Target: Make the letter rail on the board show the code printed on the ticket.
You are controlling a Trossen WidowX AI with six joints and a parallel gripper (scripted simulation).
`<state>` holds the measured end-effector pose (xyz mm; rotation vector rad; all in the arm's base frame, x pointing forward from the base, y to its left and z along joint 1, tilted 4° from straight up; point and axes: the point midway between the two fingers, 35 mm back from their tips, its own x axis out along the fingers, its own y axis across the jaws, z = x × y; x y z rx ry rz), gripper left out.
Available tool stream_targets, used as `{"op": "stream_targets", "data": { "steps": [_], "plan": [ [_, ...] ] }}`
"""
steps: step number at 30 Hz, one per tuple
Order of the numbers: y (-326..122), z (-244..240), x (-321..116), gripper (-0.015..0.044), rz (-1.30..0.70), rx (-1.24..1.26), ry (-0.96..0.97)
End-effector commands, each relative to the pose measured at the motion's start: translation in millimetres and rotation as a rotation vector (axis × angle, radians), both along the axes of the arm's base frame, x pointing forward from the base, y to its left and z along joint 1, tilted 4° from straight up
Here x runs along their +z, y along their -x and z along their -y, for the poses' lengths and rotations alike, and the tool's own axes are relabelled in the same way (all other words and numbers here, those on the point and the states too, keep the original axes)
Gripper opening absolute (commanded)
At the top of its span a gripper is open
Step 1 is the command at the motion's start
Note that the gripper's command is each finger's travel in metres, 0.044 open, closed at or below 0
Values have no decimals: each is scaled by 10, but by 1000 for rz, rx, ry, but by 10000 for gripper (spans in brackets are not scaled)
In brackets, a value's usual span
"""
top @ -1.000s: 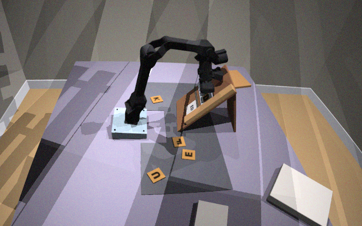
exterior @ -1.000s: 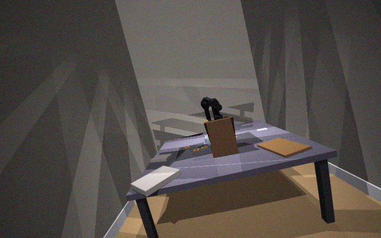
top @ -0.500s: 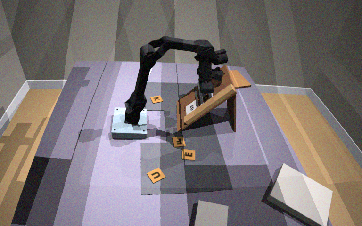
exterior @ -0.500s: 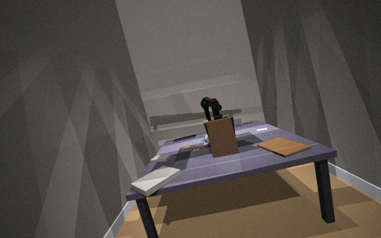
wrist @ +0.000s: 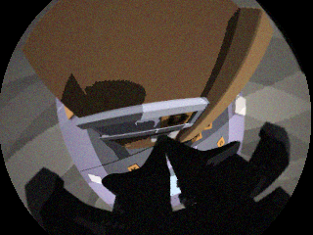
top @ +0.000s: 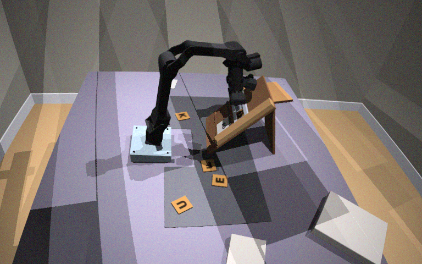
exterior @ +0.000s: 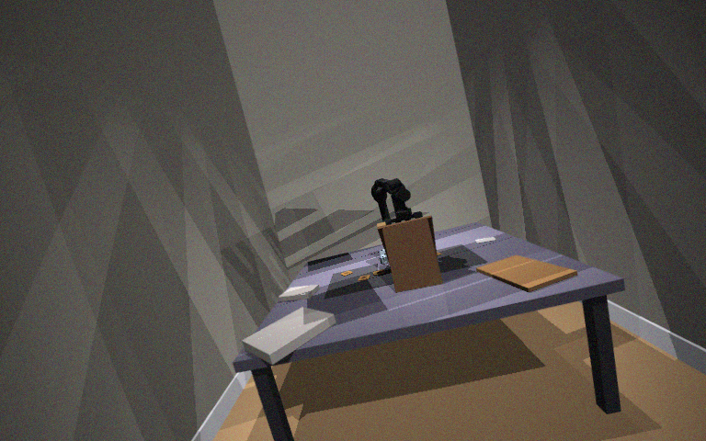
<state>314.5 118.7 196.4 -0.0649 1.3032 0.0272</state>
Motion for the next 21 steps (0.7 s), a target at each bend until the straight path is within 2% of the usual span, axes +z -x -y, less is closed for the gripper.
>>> {"op": "stream_targets", "data": {
  "steps": [1,2,5,12,18,19,21],
  "plan": [
    [38,14,13,0,-1,-6,3],
    [39,14,12,0,-1,-6,3],
    [77,-15,130,79,25,144,18],
    [426,-50,659,262,174,827,158],
    [786,-26,1053,420,334,1387,355],
    [851,-17,1113,440,363,1477,396],
    [970,3,1216,440,415,1636,477]
  ]
}}
